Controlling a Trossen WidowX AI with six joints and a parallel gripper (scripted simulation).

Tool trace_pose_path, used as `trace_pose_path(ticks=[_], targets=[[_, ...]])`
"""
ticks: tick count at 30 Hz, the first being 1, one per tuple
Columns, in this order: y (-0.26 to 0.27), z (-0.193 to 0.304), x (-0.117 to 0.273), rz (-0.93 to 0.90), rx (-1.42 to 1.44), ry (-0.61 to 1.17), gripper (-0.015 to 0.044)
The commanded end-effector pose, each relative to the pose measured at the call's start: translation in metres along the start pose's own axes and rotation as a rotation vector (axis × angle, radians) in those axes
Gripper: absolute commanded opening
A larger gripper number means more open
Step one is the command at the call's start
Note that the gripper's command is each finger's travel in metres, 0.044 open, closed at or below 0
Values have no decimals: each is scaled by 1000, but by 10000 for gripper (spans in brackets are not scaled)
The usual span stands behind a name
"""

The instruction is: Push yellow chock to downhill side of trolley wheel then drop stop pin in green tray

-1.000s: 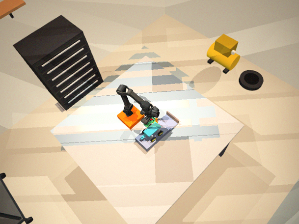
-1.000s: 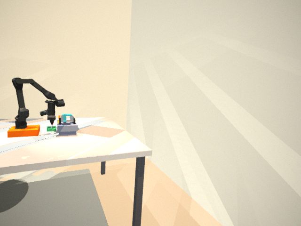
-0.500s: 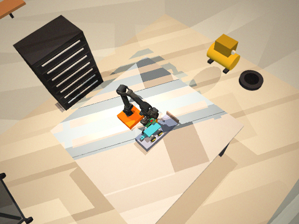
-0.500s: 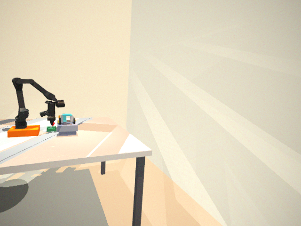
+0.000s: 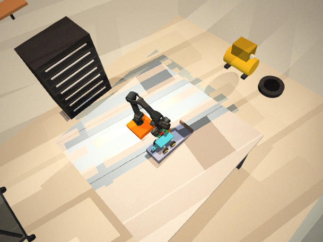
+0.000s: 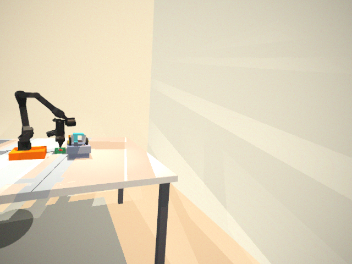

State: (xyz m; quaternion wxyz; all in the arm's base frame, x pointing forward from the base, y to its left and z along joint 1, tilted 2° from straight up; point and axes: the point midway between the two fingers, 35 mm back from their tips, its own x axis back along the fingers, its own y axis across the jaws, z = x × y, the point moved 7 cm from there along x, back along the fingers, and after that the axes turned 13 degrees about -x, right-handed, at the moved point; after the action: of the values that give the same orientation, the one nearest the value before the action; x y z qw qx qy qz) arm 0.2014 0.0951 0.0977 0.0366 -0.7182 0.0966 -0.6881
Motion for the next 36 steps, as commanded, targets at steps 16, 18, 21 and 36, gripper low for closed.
trace_pose_path(ticks=[16,18,21,36], targets=[[11,3,-6,3,3,-2,190],[12,3,-7,3,3,-2,190],[13,3,-8,3,3,-2,190],[13,3,-7,-1,0,0,340]])
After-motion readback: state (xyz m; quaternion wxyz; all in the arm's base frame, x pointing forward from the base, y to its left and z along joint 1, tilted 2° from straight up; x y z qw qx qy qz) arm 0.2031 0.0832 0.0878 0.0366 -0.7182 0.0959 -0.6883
